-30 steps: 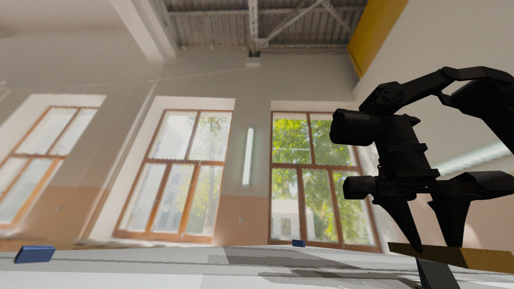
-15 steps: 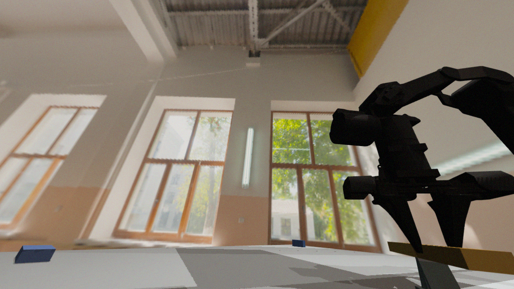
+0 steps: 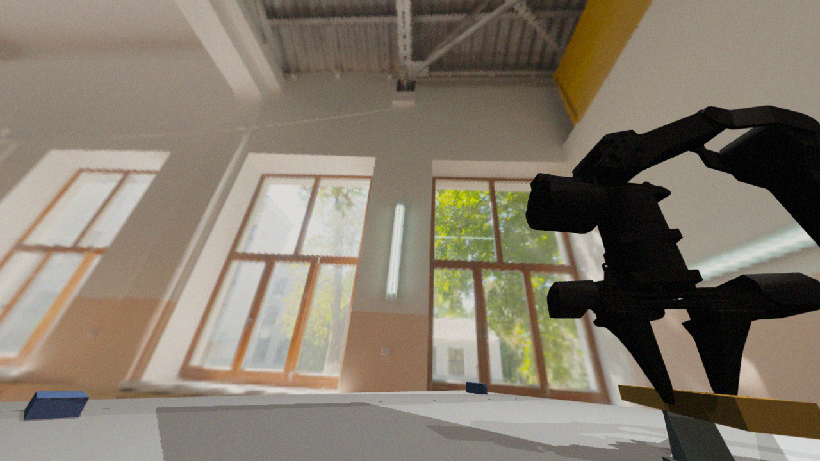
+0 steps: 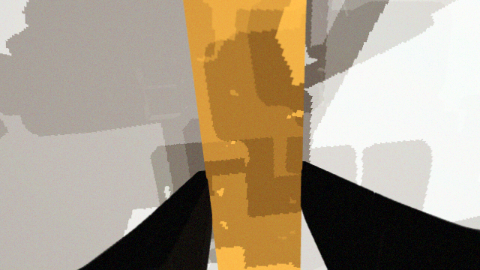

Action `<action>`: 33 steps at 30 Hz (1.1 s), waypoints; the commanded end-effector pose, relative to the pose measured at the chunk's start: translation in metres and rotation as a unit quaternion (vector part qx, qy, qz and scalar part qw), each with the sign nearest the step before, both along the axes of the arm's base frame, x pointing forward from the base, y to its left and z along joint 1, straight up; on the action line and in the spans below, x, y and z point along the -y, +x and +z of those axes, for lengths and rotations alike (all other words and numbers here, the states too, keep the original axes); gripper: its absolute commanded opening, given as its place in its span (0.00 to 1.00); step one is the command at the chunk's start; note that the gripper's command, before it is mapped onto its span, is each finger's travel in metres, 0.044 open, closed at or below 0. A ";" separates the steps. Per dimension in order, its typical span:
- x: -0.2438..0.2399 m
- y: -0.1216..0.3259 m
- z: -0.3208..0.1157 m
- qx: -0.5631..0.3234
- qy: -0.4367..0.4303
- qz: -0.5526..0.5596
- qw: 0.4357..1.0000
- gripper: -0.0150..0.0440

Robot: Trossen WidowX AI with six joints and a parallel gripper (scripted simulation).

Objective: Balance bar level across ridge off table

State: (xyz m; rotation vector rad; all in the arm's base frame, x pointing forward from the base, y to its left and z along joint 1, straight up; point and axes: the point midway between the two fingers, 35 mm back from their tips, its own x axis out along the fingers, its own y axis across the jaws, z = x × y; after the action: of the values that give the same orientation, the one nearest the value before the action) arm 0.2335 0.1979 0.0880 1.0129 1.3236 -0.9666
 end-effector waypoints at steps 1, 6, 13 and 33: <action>0.000 0.000 0.000 0.000 0.000 0.000 1.000 0.30; 0.000 0.000 0.000 0.000 0.000 0.000 1.000 0.52; 0.000 0.000 0.000 0.000 0.000 0.000 1.000 0.54; 0.000 0.000 0.000 0.000 0.000 0.000 1.000 0.54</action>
State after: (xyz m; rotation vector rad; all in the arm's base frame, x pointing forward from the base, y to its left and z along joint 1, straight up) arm 0.2335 0.1979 0.0880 1.0130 1.3236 -0.9666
